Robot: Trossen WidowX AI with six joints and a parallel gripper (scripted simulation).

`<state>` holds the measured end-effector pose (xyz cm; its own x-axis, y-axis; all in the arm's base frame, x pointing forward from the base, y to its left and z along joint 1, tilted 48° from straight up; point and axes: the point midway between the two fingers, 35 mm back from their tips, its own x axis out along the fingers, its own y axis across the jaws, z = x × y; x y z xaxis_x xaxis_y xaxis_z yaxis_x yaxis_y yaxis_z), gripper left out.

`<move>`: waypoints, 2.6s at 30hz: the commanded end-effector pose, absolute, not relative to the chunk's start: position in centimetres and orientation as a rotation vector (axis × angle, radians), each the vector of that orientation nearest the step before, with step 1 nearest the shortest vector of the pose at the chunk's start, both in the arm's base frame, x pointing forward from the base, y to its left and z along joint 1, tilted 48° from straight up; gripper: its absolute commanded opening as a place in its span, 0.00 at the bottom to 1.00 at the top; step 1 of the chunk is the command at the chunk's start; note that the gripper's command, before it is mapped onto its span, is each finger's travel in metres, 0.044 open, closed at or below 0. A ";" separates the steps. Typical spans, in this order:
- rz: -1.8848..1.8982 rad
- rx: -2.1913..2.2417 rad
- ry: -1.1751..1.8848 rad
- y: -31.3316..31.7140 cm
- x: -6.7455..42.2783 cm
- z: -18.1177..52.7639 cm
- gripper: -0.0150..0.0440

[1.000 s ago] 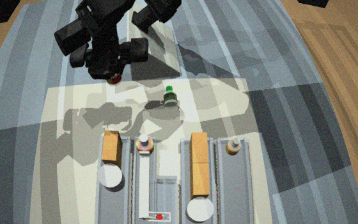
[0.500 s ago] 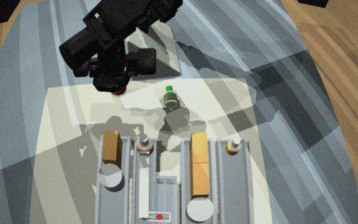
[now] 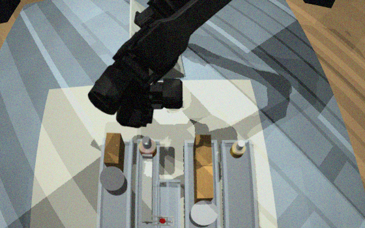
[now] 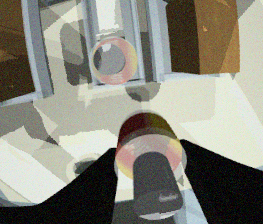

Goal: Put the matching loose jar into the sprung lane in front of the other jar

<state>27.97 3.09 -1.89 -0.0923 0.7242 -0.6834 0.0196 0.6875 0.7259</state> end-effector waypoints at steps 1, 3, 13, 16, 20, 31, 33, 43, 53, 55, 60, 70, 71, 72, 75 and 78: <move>0.665 0.642 1.566 4.7 29.1 -1.4 0.25; 0.666 0.645 1.567 5.1 29.3 -1.3 0.25; 0.667 0.646 1.567 6.9 29.0 -2.9 0.25; 0.668 0.646 1.567 6.9 29.0 -2.9 0.25; 0.668 0.646 1.566 6.9 29.1 -3.0 0.25; 0.668 0.646 1.566 7.0 29.6 -3.0 0.25; 0.668 0.646 1.566 7.0 29.6 -3.0 0.25; 0.668 0.646 1.566 7.0 30.0 -3.0 0.25; 0.668 0.646 1.566 7.0 30.5 -3.1 0.25; 0.668 0.645 1.566 7.0 30.5 -3.1 0.25; 0.668 0.645 1.565 7.0 30.7 -3.1 0.25; 0.668 0.645 1.565 7.1 31.1 -3.1 0.25; 0.668 0.645 1.565 7.1 31.2 -3.1 0.25; 0.668 0.645 1.565 7.1 31.2 -3.1 0.25; 0.668 0.645 1.565 7.1 31.3 -3.1 0.25; 0.668 0.645 1.565 7.1 31.5 -3.1 0.25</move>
